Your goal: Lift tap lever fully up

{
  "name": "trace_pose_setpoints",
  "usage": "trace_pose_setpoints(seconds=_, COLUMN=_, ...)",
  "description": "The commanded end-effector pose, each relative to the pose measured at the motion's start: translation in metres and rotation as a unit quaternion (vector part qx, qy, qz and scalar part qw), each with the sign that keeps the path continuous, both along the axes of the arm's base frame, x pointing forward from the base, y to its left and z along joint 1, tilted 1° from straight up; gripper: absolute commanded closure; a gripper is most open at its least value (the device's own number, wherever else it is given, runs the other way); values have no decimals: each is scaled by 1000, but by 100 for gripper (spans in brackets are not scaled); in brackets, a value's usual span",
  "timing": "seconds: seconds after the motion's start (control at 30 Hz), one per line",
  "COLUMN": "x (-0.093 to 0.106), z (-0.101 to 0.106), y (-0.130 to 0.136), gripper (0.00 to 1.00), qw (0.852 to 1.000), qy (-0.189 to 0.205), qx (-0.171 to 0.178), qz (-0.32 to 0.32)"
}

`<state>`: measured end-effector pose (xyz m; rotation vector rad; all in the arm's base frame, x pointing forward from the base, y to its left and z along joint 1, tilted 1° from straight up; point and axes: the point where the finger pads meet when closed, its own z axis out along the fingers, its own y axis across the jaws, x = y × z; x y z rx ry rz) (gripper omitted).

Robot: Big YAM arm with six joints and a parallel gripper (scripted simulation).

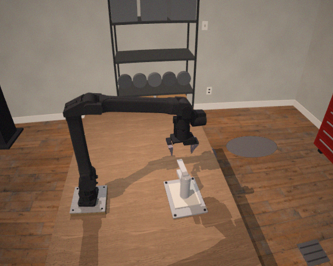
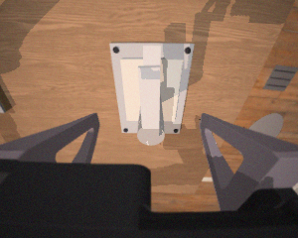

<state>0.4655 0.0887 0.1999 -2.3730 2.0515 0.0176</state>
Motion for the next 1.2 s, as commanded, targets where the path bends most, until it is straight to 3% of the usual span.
trace_pose_setpoints(seconds=0.0, x=-5, z=17, y=5, gripper=0, qw=1000, qy=-11, qx=7, qz=16)
trace_pose_setpoints(seconds=0.03, x=-5, z=16, y=6, gripper=0, qw=1000, qy=-10, qx=6, qz=17)
trace_pose_setpoints(seconds=0.07, x=-6, z=15, y=6, gripper=100, qw=1000, qy=-10, qx=6, qz=18)
trace_pose_setpoints(seconds=1.17, x=2, z=25, y=13, gripper=100, qw=999, qy=-25, qx=9, qz=20)
